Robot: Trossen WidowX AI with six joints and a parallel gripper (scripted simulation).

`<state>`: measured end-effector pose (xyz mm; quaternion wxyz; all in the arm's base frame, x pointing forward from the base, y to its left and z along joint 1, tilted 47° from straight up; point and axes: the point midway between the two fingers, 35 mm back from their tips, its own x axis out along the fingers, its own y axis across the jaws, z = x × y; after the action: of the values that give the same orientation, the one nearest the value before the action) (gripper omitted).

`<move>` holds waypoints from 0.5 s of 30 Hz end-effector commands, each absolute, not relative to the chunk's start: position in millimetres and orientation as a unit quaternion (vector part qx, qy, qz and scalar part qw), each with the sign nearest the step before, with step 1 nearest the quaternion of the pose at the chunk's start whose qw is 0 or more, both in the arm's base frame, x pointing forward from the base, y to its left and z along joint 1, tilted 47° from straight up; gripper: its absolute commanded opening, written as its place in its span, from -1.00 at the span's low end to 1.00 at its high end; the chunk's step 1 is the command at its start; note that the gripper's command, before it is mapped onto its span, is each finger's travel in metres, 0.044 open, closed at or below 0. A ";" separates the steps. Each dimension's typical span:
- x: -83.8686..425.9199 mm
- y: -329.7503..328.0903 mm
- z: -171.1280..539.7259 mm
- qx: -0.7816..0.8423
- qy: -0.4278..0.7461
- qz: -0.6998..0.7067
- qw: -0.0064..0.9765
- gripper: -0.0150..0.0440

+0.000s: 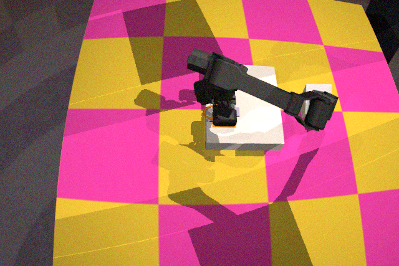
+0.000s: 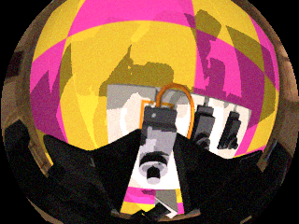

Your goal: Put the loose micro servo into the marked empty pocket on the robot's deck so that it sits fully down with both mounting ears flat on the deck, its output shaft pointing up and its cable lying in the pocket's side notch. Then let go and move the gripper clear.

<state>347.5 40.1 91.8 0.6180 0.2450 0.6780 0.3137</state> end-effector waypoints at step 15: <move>346.7 44.8 86.5 0.250 0.677 0.312 0.618 -0.49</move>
<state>347.4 43.3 88.1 0.6191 0.2459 0.6771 0.3128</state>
